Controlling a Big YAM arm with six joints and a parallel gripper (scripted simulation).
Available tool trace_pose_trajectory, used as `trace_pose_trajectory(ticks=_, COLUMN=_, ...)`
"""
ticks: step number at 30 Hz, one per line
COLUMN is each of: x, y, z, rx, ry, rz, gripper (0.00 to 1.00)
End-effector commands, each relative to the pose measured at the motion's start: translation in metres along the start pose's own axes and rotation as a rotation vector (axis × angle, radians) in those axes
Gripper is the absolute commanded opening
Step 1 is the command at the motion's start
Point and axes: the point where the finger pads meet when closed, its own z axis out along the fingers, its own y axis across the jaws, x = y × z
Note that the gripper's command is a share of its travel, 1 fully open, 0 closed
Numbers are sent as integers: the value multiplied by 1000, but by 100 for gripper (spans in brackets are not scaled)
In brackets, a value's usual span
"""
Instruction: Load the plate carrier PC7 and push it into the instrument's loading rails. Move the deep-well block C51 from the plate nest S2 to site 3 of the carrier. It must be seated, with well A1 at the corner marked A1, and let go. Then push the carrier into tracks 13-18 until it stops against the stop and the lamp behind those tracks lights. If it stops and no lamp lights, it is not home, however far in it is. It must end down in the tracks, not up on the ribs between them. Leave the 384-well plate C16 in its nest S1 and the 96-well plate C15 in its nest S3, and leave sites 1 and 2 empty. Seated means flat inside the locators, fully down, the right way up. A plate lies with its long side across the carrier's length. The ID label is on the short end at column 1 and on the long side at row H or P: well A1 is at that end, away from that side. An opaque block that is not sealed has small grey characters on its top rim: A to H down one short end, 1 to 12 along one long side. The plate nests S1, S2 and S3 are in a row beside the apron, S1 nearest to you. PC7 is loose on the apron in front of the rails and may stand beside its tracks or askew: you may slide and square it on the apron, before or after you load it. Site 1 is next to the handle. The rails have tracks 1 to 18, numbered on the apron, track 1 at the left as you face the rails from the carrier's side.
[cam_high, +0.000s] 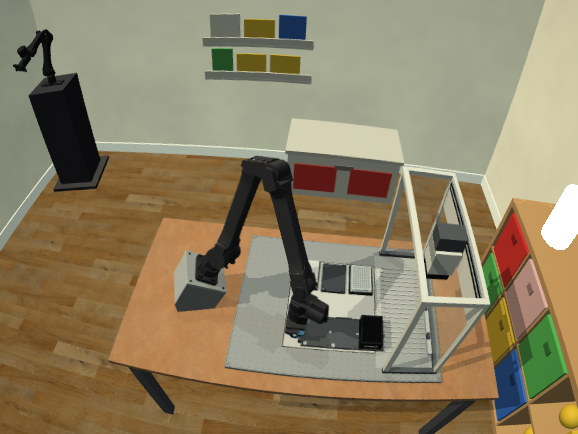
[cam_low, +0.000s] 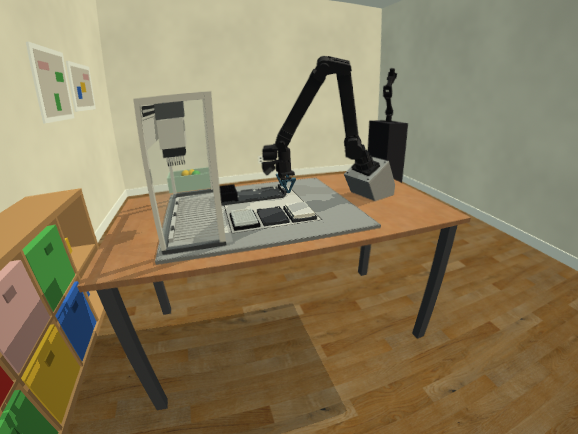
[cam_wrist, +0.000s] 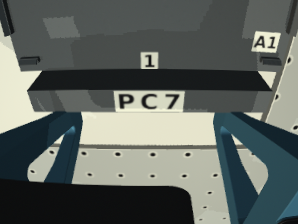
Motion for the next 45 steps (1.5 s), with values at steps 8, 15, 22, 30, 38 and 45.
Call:
trace_pose_trajectory(ticks=8, x=-44, y=-9, z=-14, rx=29, ry=-75, rz=-20, gripper=80)
trace_pose_trajectory(ticks=15, x=-46, y=-7, z=-12, rx=24, ry=-69, rz=-22, gripper=80)
trace_pose_trajectory(ticks=22, x=-49, y=-8, z=-13, rx=26, ry=-71, rz=-22, gripper=80)
trace_pose_trajectory(ticks=30, x=-53, y=-5, z=-14, rx=25, ry=-74, rz=-26, gripper=80)
trace_pose_trajectory(ticks=38, x=-54, y=-4, z=-13, rx=20, ry=-65, rz=-36, gripper=80)
trace_pose_trajectory(ticks=45, x=-61, y=-3, z=-12, rx=20, ry=-69, rz=-30, gripper=80)
